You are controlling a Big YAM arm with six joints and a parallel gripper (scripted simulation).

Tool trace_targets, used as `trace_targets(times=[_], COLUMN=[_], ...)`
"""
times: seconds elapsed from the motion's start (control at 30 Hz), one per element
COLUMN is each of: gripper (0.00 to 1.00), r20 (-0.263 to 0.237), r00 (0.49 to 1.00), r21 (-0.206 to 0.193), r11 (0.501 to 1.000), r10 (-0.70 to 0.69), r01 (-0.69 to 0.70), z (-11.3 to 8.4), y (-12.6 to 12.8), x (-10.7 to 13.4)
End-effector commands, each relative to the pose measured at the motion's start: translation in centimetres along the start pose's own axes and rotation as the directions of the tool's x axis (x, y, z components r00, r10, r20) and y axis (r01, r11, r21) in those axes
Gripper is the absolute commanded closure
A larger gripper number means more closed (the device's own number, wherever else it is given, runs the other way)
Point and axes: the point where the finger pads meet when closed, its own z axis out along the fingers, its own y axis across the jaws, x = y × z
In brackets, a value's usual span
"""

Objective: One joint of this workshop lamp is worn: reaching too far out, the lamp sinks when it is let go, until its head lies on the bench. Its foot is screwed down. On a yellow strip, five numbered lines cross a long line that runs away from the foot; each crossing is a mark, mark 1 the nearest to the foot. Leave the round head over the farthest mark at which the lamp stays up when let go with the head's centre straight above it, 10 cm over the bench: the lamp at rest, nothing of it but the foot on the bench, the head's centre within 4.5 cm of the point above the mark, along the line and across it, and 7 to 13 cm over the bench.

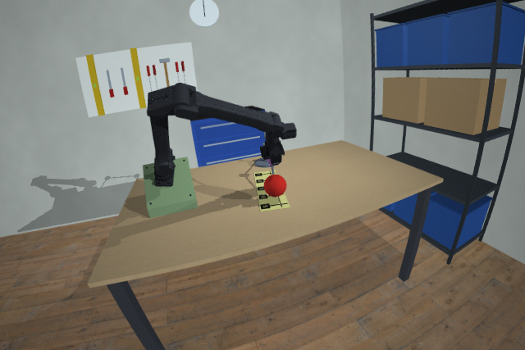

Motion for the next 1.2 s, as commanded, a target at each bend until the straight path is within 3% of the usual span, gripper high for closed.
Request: trace_targets(times=[0.0, 1.17], gripper=[1.00, 1.00], r20=[0.022, 0.022], r00=[1.000, 1.000], r21=[-0.032, -0.032], r11=[0.999, 0.999], r10=[0.008, 0.008], r01=[-0.007, -0.007], z=[-1.83, -2.18], y=[1.96, 2.16], x=[-3.04, -3.27])
